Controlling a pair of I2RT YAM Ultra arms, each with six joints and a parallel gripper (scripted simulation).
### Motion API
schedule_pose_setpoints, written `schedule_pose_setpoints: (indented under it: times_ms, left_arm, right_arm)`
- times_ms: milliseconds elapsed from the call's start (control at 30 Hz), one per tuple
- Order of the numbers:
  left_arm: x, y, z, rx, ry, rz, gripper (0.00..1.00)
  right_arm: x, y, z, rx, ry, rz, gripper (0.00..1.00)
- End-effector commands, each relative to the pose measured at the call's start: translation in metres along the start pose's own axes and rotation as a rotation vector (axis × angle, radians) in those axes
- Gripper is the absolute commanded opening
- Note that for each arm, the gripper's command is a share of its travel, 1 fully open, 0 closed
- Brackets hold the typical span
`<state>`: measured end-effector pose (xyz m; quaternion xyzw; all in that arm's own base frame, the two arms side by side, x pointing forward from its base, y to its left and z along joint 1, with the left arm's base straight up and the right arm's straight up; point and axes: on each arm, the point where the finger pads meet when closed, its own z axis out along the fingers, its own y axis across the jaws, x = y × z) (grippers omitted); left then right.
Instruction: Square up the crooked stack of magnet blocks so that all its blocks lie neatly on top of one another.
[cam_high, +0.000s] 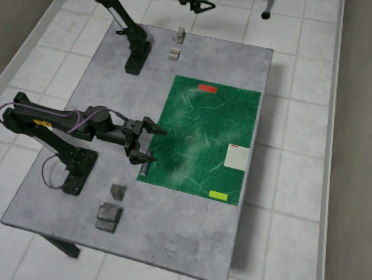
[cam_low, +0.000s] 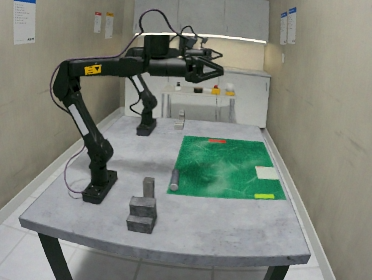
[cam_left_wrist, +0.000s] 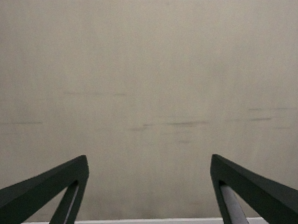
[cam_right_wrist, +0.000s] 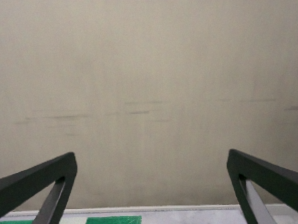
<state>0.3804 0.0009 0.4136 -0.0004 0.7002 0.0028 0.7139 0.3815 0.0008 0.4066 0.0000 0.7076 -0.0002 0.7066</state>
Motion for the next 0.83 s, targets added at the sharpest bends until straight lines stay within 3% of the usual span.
schedule_pose_setpoints:
  times_ms: [0, 333, 500, 667, 800]
  left_arm:
    - [0.008, 0.002, 0.000, 0.003, 0.025, -0.010, 0.80]
    - [0.004, -0.001, 0.000, 0.012, 0.020, -0.009, 0.80]
    - [0.022, -0.002, 0.007, 0.015, 0.062, -0.012, 0.80]
    - [-0.004, 0.001, -0.005, 0.005, -0.004, -0.012, 0.80]
    - [-0.003, 0.001, -0.006, 0.003, 0.001, -0.012, 0.80]
  right_arm:
    - [-0.019, -0.001, -0.004, 0.000, -0.044, 0.001, 1.00]
    - [-0.022, 0.001, -0.003, -0.005, -0.048, 0.002, 1.00]
    - [-0.022, 0.004, -0.002, -0.010, -0.047, 0.003, 1.00]
    - [-0.020, -0.002, -0.001, 0.007, -0.043, 0.004, 1.00]
    - [-0.020, -0.002, 0.000, 0.006, -0.042, 0.004, 1.00]
